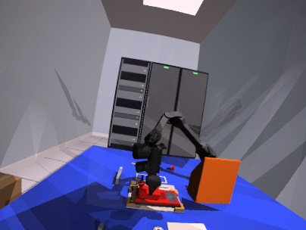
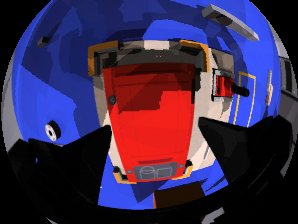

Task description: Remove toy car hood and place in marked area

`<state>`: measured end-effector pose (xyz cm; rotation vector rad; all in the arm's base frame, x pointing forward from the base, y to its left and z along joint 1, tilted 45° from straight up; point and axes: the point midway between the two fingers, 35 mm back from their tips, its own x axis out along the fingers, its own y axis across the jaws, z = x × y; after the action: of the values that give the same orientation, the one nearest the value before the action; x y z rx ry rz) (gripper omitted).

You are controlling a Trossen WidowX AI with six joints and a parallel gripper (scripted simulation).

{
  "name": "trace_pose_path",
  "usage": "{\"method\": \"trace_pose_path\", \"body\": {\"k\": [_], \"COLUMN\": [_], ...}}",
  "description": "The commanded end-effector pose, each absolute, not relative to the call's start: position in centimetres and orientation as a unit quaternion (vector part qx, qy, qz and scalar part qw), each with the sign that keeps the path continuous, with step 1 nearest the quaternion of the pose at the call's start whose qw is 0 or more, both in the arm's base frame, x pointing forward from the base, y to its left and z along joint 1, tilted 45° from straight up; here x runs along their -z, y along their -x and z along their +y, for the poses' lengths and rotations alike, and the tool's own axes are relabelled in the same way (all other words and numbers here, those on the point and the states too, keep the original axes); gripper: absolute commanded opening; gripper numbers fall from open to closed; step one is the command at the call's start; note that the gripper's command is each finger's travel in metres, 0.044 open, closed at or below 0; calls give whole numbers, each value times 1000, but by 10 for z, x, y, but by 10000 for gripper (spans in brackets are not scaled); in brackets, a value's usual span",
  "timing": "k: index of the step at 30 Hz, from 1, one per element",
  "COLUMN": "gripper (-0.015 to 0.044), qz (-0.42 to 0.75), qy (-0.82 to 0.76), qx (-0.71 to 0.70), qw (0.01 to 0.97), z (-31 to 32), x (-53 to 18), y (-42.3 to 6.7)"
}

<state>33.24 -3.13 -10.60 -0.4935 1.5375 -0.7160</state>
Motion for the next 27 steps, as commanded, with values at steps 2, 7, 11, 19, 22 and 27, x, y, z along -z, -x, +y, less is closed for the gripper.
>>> {"method": "trace_pose_path", "body": {"k": [2, 7, 11, 19, 22, 27], "gripper": [440, 440, 440, 440, 440, 440], "qz": [673, 673, 673, 673, 673, 673], "qy": [219, 219, 219, 219, 219, 219], "qx": [312, 312, 312, 312, 312, 312], "qw": [634, 634, 634, 634, 634, 634], "z": [-33, -35, -36, -39, -40, -42], "x": [108, 109, 111, 114, 115, 116], "y": [-332, -332, -332, -331, -331, -331]}}
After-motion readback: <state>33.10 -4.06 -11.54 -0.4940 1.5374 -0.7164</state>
